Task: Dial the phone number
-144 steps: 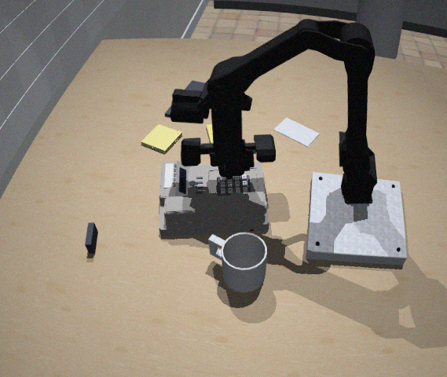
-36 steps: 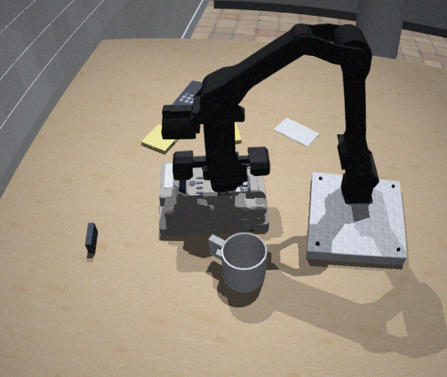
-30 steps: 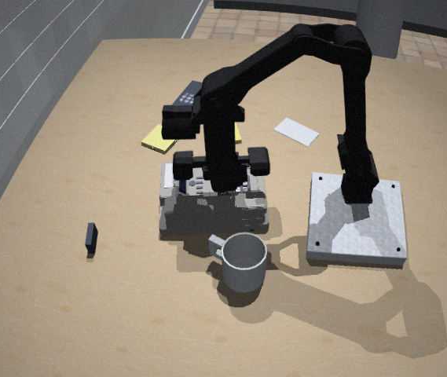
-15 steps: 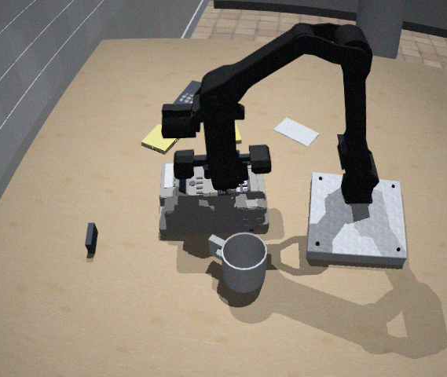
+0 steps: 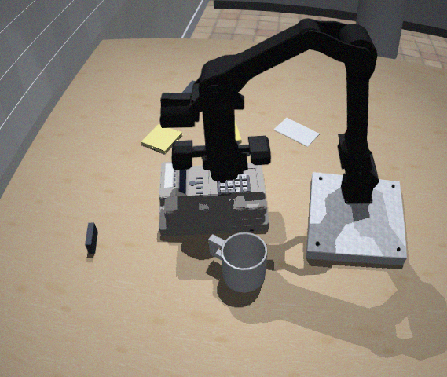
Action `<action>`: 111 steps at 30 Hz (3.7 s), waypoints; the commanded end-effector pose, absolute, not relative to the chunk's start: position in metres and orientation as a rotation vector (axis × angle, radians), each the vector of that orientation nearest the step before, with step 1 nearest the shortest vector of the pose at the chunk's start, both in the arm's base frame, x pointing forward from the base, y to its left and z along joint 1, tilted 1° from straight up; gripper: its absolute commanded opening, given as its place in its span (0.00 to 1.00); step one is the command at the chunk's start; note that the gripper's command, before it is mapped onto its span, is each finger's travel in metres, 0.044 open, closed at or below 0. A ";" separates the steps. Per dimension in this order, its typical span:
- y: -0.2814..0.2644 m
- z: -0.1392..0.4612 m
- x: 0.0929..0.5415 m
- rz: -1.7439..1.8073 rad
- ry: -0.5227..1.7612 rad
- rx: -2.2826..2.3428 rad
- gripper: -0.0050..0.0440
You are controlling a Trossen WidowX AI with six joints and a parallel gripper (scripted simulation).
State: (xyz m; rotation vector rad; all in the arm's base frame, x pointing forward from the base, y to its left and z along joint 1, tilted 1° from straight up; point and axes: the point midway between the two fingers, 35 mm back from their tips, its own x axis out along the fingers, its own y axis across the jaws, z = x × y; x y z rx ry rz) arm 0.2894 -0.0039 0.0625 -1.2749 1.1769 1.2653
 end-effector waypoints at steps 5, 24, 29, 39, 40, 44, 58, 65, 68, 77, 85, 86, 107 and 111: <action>-0.036 0.065 0.293 1.260 1.175 -1.275 0.00; -0.036 0.041 0.293 1.260 1.175 -1.275 0.00; -0.036 0.037 0.293 1.260 1.175 -1.275 0.00; -0.036 0.037 0.293 1.260 1.175 -1.275 0.00; -0.036 0.037 0.293 1.260 1.175 -1.275 0.00; -0.036 0.037 0.293 1.260 1.175 -1.275 0.00; -0.036 0.036 0.293 1.260 1.175 -1.275 0.00; -0.036 0.036 0.293 1.260 1.175 -1.275 0.00; -0.036 0.036 0.293 1.260 1.175 -1.275 0.00; -0.036 0.062 0.293 1.260 1.175 -1.275 0.00; -0.036 0.065 0.293 1.260 1.175 -1.275 0.00; -0.036 0.065 0.293 1.260 1.175 -1.275 0.00; -0.037 0.045 0.277 1.260 1.175 -1.275 0.00; -0.037 0.039 0.277 1.260 1.175 -1.275 0.00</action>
